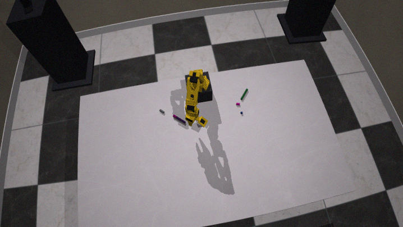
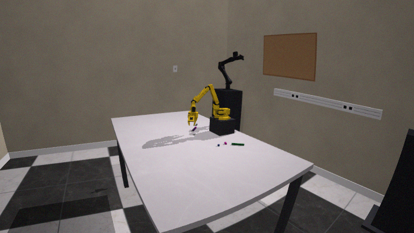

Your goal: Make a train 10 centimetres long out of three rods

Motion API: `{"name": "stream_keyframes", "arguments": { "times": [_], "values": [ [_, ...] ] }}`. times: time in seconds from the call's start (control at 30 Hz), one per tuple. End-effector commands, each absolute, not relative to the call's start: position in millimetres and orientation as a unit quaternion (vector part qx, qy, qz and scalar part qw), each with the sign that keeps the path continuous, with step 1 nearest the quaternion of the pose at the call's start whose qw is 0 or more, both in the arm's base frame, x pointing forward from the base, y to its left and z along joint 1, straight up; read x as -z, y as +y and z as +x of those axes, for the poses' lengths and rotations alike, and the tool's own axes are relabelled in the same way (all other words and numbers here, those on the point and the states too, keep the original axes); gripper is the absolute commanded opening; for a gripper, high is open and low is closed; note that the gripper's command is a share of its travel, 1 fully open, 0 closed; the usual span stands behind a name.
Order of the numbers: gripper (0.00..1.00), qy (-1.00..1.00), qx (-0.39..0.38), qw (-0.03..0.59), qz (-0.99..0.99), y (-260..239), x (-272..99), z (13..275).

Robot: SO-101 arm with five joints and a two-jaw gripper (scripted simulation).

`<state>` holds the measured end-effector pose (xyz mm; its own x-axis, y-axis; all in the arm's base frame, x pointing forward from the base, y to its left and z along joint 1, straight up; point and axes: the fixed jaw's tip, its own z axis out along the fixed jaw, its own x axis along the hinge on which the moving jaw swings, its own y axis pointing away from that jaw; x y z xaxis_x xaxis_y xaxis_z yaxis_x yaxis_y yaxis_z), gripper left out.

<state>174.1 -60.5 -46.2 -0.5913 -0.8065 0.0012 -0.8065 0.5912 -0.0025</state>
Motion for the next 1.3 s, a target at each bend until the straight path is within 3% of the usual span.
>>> {"name": "stream_keyframes", "arguments": {
  "times": [0.0,0.5,0.93,1.27],
  "values": [
    [0.18,0.885,-0.003,-0.003,-0.465,-36,47,185],
    [0.18,0.858,-0.001,-0.005,-0.513,67,49,189],
    [0.18,0.832,0.001,-0.005,-0.555,157,51,143],
    [0.18,0.819,0.002,-0.005,-0.573,188,51,109]
  ]
}}
